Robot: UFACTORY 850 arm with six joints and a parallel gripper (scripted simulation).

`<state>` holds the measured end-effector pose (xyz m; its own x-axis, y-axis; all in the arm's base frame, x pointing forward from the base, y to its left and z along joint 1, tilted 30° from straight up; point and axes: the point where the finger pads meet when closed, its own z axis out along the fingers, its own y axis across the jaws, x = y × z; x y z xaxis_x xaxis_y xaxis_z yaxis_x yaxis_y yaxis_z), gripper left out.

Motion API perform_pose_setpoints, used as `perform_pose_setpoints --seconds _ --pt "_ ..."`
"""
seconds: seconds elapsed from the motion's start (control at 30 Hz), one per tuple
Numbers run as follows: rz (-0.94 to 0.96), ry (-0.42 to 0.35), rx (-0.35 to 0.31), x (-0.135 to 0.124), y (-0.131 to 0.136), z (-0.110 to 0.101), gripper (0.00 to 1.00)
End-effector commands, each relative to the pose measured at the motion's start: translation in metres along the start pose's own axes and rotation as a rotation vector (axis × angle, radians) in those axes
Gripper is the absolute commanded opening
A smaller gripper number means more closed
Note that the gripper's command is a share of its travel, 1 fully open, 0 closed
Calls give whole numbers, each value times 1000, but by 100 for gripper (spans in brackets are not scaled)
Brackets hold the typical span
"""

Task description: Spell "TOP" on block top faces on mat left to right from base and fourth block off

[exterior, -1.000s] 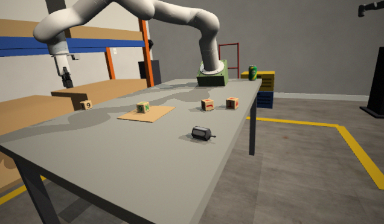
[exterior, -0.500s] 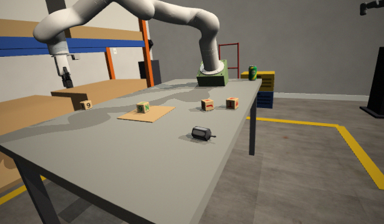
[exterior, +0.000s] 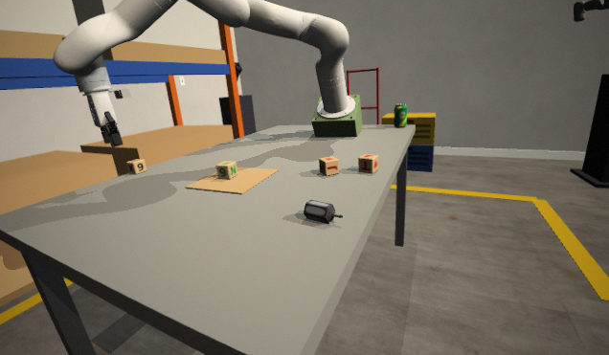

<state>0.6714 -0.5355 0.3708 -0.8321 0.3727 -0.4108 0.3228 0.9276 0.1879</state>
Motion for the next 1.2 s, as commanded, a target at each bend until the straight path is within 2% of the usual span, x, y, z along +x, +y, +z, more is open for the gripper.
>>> perform_pose_setpoints --seconds 0.0,0.17,0.23,0.27,0.37,0.73,0.8,0.83,0.93,1.17 --pt "-69 43 38 3 56 13 100" --pt "-162 88 76 13 120 26 100" --pt "-162 88 76 13 120 26 100" --pt "-219 109 98 21 156 31 100" --pt "-265 123 113 29 183 35 100" --pt "-519 158 181 81 315 43 100" --pt "-519 158 181 81 315 43 100" --pt "-592 159 195 99 348 43 100" --pt "-649 157 203 114 372 42 100" --pt "-839 139 218 168 445 37 100"
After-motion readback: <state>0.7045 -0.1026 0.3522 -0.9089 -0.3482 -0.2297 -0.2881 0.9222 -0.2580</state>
